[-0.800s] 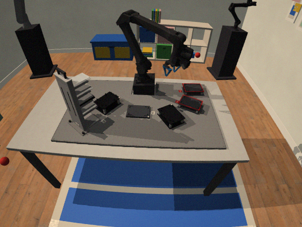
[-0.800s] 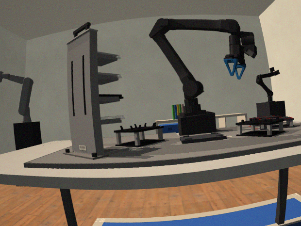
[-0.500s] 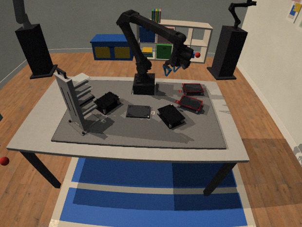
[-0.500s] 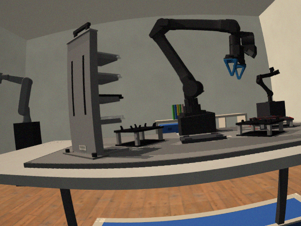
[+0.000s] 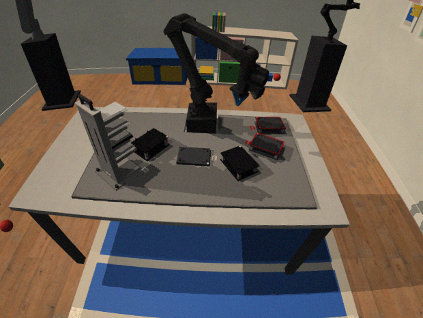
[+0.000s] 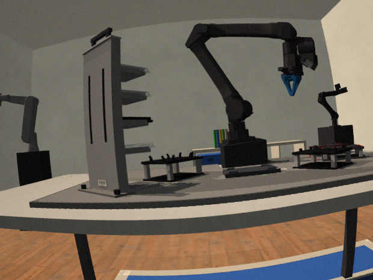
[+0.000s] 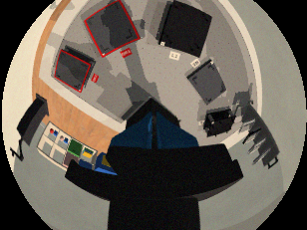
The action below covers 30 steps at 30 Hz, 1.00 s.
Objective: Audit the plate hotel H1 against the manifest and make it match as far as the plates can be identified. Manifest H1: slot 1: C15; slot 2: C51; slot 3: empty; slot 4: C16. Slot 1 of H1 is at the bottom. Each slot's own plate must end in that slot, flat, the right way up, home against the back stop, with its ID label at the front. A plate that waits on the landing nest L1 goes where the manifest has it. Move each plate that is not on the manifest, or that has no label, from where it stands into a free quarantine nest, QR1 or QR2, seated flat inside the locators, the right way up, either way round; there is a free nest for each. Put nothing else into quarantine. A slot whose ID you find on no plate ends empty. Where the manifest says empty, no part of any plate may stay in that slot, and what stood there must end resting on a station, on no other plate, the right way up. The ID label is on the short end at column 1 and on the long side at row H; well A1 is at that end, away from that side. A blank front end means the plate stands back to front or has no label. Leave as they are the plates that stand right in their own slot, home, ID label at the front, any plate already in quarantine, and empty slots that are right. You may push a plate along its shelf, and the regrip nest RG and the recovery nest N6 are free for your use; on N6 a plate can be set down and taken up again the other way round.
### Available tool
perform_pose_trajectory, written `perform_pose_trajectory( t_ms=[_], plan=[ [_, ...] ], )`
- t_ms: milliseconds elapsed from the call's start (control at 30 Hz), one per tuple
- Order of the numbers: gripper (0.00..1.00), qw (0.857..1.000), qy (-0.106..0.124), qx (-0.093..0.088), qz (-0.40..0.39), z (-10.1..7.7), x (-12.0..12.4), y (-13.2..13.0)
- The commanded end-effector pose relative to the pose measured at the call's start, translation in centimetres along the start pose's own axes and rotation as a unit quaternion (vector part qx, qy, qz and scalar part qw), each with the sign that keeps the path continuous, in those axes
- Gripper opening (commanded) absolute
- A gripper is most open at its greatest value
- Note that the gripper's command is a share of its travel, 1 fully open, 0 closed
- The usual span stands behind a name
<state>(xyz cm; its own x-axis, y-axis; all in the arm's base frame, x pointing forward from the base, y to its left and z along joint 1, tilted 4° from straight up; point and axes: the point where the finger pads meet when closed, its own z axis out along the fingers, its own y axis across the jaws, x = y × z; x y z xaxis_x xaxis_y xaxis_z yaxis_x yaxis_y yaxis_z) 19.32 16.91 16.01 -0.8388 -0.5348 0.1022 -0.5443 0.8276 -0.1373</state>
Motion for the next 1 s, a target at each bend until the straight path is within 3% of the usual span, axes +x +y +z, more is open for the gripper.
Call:
perform_pose_trajectory(
  t_ms=[0, 67, 167, 300, 400, 467, 567, 667, 967],
  plan=[
    [0.0, 0.999, -0.025, -0.013, 0.042, -1.0, -1.0, -1.2],
    [0.0, 0.999, -0.023, -0.01, 0.031, -0.9, -1.4, -1.8],
    [0.0, 0.997, -0.022, -0.019, 0.077, -0.3, -1.0, -2.8],
    [0.0, 0.997, -0.032, -0.018, 0.067, -1.0, -1.8, -3.6],
    [0.0, 0.993, -0.025, -0.026, 0.113, -0.1, -1.3, -4.5],
    [0.0, 0.994, -0.037, -0.024, 0.103, -0.8, -2.0, -5.3],
    [0.0, 0.994, -0.035, -0.022, 0.103, -0.8, -2.5, -6.4],
    [0.0, 0.988, -0.029, -0.031, 0.148, 0.4, -1.5, -7.1],
    [0.0, 0.984, -0.036, -0.033, 0.173, 0.5, -1.6, -9.6]
  ],
)
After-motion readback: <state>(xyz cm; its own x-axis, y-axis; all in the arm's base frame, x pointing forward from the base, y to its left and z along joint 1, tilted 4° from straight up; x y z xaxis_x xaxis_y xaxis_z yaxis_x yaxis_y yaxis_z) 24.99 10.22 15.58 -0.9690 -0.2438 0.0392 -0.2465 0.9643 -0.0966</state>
